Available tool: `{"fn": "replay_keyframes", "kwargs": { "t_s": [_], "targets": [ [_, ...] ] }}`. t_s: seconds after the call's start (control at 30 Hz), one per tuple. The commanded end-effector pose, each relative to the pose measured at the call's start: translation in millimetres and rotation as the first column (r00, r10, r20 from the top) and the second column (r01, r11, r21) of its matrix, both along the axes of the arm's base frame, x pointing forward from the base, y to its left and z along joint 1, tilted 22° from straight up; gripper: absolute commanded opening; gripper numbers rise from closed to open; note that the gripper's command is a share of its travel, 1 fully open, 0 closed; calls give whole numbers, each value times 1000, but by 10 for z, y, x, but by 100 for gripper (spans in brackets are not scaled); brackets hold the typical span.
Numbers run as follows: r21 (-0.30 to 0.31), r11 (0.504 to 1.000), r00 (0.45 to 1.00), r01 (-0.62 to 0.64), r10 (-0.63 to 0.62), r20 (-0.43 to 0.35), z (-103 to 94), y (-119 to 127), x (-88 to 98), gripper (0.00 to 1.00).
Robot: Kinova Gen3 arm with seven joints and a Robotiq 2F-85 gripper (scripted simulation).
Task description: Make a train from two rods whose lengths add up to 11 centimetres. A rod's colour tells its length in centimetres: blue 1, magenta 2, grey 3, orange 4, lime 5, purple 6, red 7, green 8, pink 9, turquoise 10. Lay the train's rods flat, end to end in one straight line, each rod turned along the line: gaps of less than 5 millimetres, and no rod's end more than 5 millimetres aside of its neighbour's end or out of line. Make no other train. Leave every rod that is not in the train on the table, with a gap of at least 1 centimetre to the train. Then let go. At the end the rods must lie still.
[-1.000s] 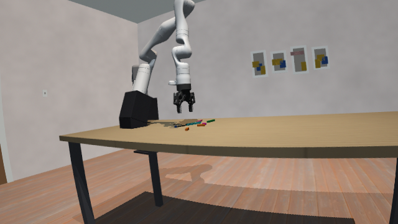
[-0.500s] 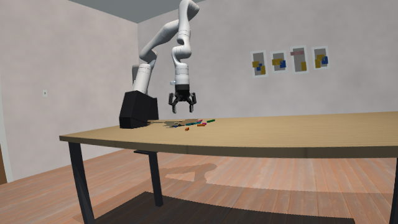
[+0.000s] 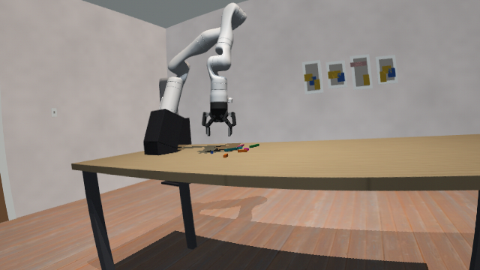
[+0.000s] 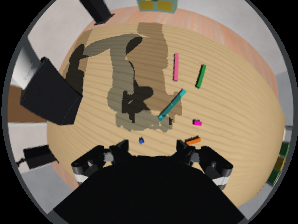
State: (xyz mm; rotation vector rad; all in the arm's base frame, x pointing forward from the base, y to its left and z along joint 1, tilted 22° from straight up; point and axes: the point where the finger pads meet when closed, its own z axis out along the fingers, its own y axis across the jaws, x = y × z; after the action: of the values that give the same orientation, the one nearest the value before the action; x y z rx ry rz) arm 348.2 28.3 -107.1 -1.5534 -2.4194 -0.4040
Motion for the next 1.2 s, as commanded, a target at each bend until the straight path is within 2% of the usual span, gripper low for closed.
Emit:
{"fn": "replay_keyframes", "kwargs": {
  "t_s": [0.0,0.17,0.37,0.43,0.63,0.93,1.0,1.17],
  "targets": [
    [-7,988,986,151,-152,-70,3,67,-37,100],
    [-38,936,925,350,-352,-144,13,70,-35,100],
    [-92,822,794,562,-567,-218,27,77,-19,100],
    [-92,822,794,562,-567,-218,27,77,-19,100],
    [-173,619,563,766,-776,-284,34,87,13,100],
    [-286,290,193,913,-927,-323,45,93,91,100],
    [-286,290,193,913,-927,-323,45,93,91,100],
    [-339,119,2,933,-945,-326,51,91,143,100]
  ]
}}
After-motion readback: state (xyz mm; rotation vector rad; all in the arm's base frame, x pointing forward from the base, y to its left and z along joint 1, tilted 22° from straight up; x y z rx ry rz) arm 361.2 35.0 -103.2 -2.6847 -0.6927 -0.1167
